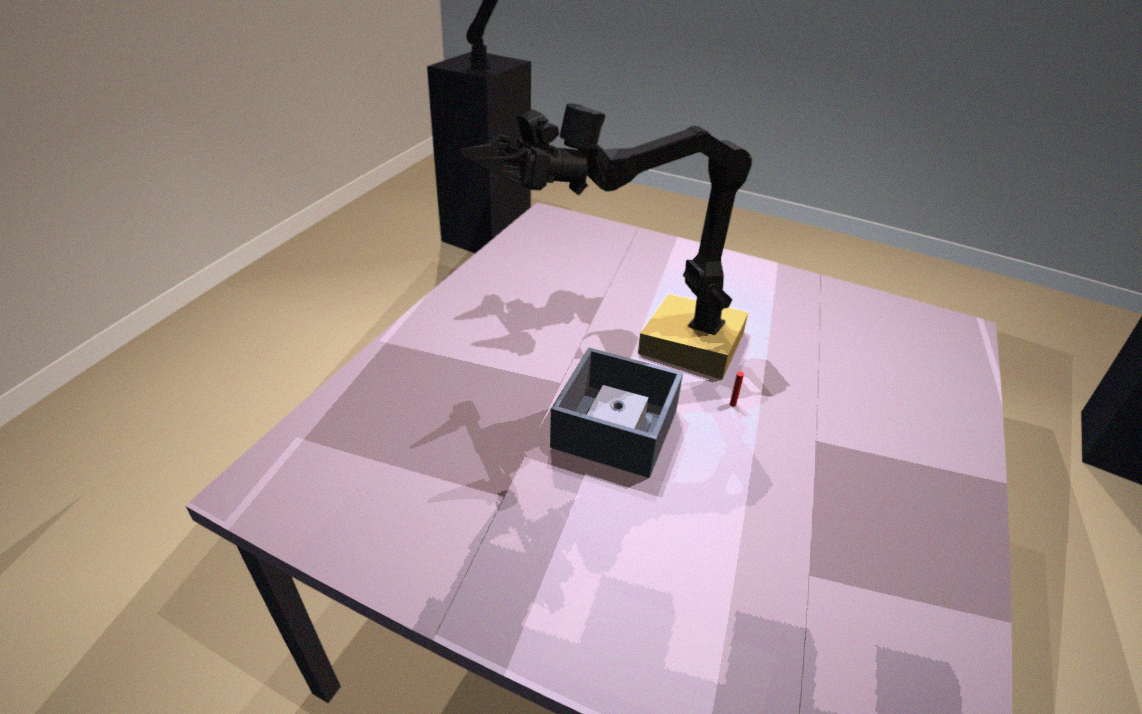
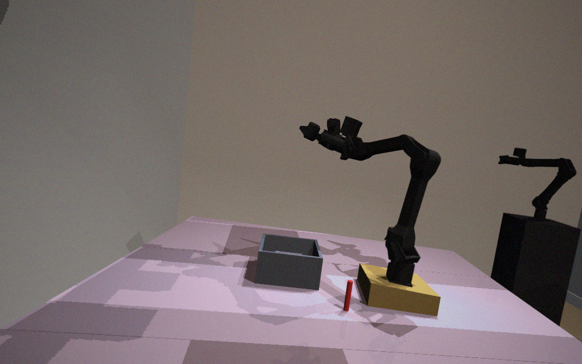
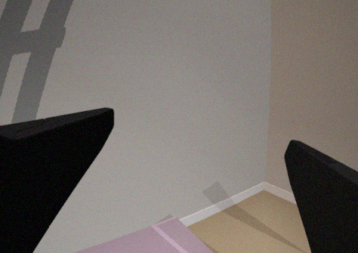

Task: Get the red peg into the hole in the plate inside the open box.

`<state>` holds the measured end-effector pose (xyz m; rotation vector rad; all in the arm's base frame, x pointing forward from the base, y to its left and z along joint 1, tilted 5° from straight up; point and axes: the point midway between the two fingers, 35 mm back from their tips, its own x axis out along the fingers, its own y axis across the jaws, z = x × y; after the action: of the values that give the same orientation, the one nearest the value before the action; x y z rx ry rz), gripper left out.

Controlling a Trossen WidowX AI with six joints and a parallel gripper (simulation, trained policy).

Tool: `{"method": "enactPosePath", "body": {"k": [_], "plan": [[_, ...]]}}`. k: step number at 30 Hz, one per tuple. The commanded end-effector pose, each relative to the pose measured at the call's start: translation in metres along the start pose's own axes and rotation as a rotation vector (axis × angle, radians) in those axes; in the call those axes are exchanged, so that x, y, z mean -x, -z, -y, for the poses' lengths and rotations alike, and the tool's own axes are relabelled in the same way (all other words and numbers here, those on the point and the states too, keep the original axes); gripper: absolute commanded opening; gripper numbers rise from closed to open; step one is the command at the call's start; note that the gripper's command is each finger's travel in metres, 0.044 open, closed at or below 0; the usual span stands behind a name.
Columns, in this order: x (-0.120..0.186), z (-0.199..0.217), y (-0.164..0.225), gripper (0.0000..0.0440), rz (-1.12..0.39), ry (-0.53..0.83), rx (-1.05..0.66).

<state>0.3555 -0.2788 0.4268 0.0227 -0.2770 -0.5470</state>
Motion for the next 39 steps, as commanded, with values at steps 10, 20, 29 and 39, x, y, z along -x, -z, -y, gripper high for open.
{"method": "enactPosePath", "body": {"k": [10,20,29,39], "plan": [[0.013,-0.059,0.092,0.044,-0.379,0.025,-0.189],[0.06,-0.123,0.153,0.044,-0.708,0.041,-0.263],[0.134,-0.181,0.188,0.044,-1.007,0.047,-0.259],[0.231,-0.217,0.206,0.044,-1.293,0.076,-0.203]]}}
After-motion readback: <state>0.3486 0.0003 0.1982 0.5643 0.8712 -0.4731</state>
